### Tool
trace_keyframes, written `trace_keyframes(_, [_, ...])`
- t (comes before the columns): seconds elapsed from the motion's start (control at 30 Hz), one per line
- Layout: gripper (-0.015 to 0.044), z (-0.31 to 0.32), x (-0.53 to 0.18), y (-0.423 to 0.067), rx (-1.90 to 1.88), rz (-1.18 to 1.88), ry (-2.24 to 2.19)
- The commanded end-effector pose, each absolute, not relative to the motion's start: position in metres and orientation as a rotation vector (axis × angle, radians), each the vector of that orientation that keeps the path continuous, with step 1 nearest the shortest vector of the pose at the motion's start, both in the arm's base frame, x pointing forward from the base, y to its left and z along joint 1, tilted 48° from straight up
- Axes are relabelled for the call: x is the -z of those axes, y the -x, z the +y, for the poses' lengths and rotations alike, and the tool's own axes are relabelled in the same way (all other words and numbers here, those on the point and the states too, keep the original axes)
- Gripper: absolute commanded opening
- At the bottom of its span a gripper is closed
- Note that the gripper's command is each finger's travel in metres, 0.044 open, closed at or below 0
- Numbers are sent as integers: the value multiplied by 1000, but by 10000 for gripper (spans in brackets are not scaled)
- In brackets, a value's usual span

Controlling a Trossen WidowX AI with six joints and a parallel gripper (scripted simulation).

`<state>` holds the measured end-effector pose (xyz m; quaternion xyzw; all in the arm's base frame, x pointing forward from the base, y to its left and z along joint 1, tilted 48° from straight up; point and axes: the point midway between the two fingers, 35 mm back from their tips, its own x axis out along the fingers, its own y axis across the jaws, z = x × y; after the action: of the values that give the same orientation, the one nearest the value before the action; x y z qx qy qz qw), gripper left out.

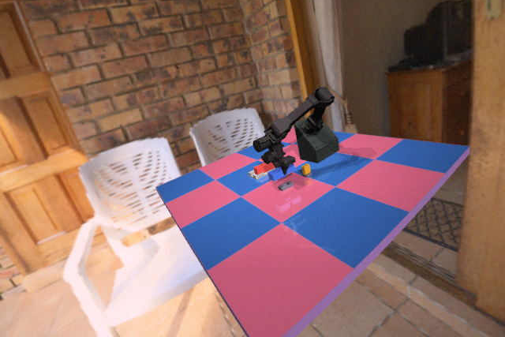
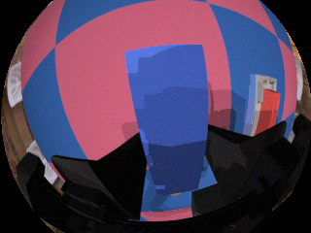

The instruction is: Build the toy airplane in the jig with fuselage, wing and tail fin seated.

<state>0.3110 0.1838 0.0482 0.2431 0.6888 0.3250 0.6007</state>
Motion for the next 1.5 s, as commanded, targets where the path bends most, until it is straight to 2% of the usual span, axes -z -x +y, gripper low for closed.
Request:
trace_keyframes(0.0, [0, 175, -59, -317, -755, 1575, -557])
trace_keyframes(0.7, [0, 134, -98, -319, -757, 1572, -565])
trace_keyframes(1.47, [0, 89, -40, -322, -980, 1401, -290])
